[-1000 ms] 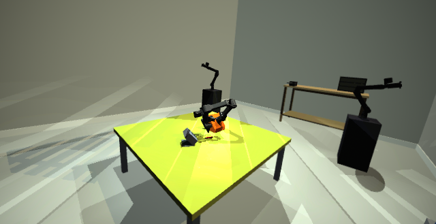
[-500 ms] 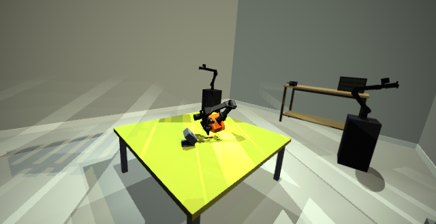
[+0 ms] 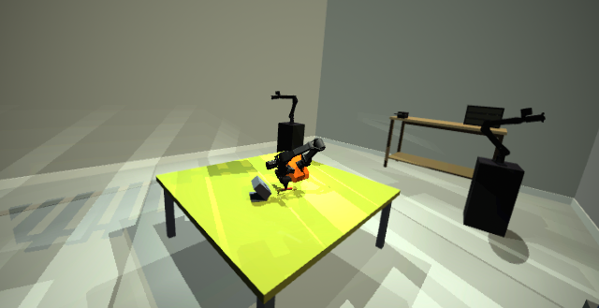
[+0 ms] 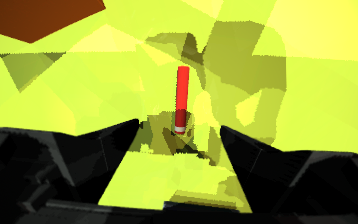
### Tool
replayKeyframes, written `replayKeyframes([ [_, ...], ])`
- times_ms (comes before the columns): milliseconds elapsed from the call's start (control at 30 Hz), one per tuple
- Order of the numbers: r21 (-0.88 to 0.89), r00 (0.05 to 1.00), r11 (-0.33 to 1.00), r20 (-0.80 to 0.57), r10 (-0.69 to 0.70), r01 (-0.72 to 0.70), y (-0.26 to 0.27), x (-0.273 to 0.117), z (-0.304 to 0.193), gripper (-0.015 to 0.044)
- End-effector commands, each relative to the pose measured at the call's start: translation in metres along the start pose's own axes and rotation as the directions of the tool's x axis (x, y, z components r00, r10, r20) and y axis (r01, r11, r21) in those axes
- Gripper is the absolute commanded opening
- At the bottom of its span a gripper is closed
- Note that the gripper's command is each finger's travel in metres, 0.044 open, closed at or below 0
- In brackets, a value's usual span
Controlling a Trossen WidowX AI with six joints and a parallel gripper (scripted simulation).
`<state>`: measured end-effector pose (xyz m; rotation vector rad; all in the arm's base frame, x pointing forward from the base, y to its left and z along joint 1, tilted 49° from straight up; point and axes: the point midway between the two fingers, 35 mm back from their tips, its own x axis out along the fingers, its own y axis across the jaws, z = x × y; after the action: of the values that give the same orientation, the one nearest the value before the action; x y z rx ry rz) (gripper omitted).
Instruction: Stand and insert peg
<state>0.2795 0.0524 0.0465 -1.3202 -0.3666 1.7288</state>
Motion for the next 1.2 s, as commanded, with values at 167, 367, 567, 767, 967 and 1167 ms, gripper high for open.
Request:
replayKeyframes([
  [167, -0.017, 1.000, 1.000, 0.002, -0.008, 0.008, -0.001, 0.013, -0.001, 0.0440],
  [367, -0.032, 1.000, 0.999, 0.004, -0.011, 0.011, -0.001, 0.022, -0.001, 0.0440],
  [567, -0.032, 1.000, 0.999, 0.004, -0.011, 0.011, -0.001, 0.022, -0.001, 0.0309],
  [767, -0.032, 1.000, 0.999, 0.004, -0.011, 0.011, -0.001, 0.022, -0.001, 0.0151],
  [967, -0.032, 1.000, 0.999, 0.004, -0.011, 0.011, -0.001, 0.022, -0.001, 0.0110],
  [1167, -0.032, 1.000, 0.999, 0.004, -0.011, 0.011, -0.001, 0.022, -0.001, 0.0097],
])
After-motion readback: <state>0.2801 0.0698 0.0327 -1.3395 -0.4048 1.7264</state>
